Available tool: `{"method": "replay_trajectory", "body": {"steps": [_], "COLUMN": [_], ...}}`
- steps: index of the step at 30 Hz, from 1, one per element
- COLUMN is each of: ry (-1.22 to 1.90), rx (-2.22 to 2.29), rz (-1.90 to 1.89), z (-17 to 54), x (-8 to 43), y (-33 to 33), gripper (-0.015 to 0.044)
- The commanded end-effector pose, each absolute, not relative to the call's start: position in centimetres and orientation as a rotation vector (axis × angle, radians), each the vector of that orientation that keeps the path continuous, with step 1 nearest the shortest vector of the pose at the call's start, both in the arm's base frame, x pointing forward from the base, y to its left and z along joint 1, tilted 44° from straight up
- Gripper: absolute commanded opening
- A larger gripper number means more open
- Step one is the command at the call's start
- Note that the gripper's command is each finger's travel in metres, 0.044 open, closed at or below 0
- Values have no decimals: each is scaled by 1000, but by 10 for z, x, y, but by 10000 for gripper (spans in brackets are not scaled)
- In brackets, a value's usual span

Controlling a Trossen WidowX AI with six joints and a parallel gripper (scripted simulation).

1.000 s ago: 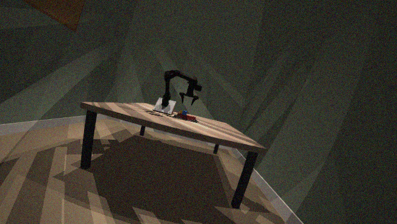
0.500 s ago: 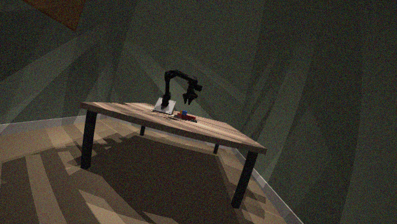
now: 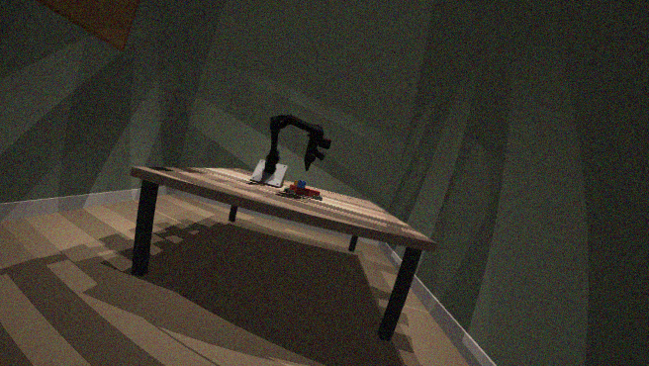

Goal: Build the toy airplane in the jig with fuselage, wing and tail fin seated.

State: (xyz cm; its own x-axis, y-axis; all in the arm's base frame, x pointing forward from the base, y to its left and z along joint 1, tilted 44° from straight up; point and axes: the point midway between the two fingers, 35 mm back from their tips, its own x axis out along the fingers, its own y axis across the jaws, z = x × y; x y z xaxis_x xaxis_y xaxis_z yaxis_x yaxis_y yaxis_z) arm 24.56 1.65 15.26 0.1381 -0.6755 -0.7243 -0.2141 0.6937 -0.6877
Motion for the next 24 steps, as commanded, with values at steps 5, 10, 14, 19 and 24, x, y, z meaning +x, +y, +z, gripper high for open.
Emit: {"method": "replay_trajectory", "body": {"steps": [5, 10, 14, 19, 24], "ry": [1439, 1432, 1437, 1439, 1438], "rx": [-775, -769, -785, -791, -791], "rz": [-331, -333, -368, -381, -381], "z": [75, 16, -19, -27, -54], "x": [231, 193, 161, 154, 160], "y": [111, 164, 185, 188, 165], "gripper": [440, 440, 440, 440, 440]}}
